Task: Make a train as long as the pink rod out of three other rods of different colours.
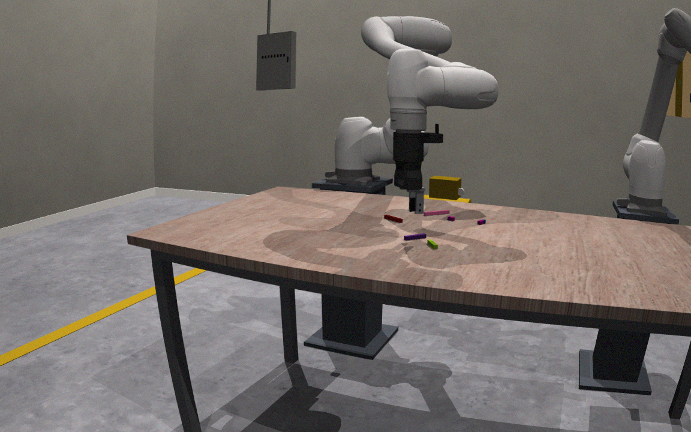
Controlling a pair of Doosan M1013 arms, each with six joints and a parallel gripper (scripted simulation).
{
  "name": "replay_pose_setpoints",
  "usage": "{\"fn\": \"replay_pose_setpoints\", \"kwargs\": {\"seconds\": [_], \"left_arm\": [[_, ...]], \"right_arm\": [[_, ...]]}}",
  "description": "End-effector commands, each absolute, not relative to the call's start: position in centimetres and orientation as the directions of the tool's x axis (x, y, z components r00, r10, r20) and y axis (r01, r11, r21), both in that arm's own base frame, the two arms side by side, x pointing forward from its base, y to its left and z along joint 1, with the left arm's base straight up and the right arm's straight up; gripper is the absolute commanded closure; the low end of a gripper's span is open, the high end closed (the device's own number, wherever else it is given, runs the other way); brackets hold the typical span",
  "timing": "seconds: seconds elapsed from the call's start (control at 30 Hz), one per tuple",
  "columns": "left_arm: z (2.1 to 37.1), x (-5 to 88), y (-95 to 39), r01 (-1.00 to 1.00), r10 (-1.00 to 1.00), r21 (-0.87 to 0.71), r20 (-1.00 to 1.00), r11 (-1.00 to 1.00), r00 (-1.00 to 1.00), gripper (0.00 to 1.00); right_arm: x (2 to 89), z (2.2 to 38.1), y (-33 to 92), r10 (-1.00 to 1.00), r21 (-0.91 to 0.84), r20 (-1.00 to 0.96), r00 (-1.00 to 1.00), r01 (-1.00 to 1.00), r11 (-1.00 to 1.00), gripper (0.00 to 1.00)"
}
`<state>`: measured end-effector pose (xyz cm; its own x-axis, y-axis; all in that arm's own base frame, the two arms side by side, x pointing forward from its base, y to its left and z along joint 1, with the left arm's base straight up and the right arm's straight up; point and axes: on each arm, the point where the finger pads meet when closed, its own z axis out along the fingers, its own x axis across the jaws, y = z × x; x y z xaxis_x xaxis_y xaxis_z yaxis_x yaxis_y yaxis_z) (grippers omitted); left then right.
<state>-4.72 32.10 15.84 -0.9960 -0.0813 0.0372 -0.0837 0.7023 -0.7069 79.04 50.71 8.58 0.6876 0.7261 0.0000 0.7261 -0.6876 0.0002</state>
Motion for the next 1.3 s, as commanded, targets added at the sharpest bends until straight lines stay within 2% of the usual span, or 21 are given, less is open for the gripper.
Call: {"fn": "replay_pose_setpoints", "kwargs": {"seconds": [0.0, 1.27], "left_arm": [[15.9, -4.7, 32.1, -0.084, -0.081, -0.706, 0.038, 0.703, -0.996, 0.0], [15.9, -4.7, 32.1, -0.084, -0.081, -0.706, 0.038, 0.703, -0.996, 0.0]], "right_arm": [[79.1, 8.5, 50.7, 0.726, 0.0, 0.001, 0.688, 0.726, -0.688, 0.46], [79.1, 4.3, 50.7, 0.726, 0.0, 0.001, 0.688, 0.726, -0.688, 0.46]]}}
